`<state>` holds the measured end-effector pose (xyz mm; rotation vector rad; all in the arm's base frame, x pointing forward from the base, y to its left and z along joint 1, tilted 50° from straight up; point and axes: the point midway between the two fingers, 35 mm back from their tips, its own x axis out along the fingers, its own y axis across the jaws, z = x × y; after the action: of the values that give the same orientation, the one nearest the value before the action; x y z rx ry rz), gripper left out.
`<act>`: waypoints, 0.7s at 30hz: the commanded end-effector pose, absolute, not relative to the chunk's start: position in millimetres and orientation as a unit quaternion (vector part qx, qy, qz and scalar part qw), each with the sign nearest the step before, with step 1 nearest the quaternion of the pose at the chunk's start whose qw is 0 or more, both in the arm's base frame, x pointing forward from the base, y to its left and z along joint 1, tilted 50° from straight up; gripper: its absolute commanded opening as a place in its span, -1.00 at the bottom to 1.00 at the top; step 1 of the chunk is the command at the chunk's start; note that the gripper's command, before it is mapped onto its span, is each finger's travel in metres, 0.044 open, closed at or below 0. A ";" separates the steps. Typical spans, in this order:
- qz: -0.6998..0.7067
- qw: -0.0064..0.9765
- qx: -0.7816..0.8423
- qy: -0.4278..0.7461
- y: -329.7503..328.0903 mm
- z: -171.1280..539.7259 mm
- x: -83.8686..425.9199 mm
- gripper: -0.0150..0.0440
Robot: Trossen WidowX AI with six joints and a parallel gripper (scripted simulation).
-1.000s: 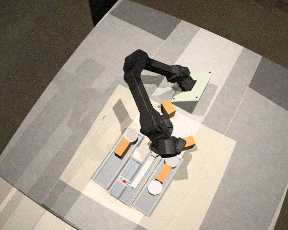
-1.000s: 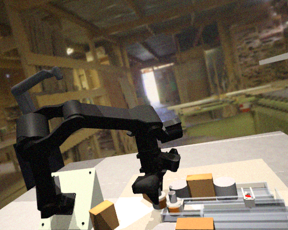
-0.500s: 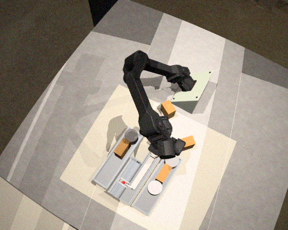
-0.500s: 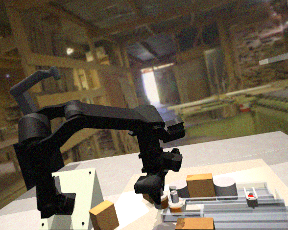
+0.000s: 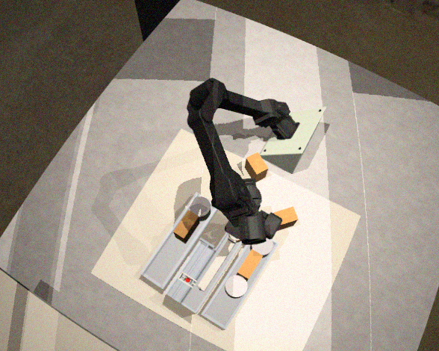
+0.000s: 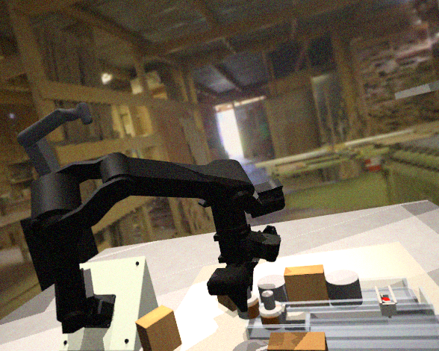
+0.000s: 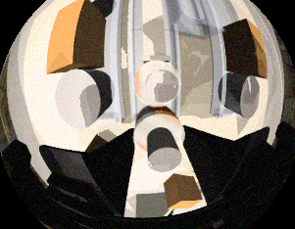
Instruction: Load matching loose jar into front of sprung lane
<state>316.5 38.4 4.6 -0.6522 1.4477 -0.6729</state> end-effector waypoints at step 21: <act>-0.297 0.660 -0.290 0.626 41.2 10.7 331.6 -0.49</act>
<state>323.8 39.3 6.4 -0.6532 1.4474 -0.6721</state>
